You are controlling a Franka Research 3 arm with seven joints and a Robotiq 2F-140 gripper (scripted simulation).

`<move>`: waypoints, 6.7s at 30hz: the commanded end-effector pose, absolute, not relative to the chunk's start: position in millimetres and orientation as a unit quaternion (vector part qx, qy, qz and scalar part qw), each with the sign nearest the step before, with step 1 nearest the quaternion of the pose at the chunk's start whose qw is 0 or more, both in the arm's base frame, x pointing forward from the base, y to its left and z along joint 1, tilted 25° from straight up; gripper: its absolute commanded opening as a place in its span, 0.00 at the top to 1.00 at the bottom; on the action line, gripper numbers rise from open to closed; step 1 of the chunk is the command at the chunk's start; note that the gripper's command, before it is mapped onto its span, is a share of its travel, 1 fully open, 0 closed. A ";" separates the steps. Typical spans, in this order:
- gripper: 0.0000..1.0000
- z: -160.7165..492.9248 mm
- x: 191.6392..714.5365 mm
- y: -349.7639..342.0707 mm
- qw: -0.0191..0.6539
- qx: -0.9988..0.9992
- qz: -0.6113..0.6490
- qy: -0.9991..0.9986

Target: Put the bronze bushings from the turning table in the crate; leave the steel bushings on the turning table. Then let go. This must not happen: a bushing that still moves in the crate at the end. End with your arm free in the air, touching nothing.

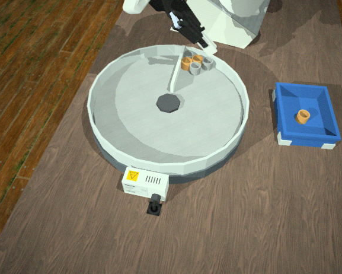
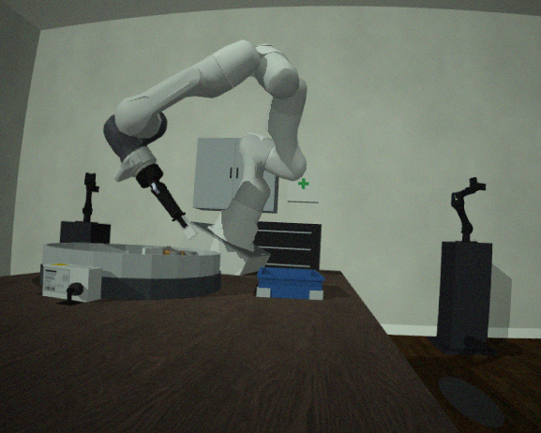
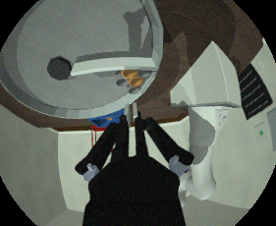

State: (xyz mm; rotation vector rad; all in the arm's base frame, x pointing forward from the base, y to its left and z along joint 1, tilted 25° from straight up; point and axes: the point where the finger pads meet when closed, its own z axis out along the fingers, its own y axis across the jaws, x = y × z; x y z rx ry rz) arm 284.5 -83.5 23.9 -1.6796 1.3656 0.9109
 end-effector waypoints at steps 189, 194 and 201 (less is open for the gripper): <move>0.94 3.4 289.0 -75.3 0.389 -0.662 0.357 0.532; 0.94 -2.4 289.6 -72.2 0.389 -0.662 0.357 0.532; 0.94 -5.2 289.8 -70.8 0.389 -0.662 0.357 0.532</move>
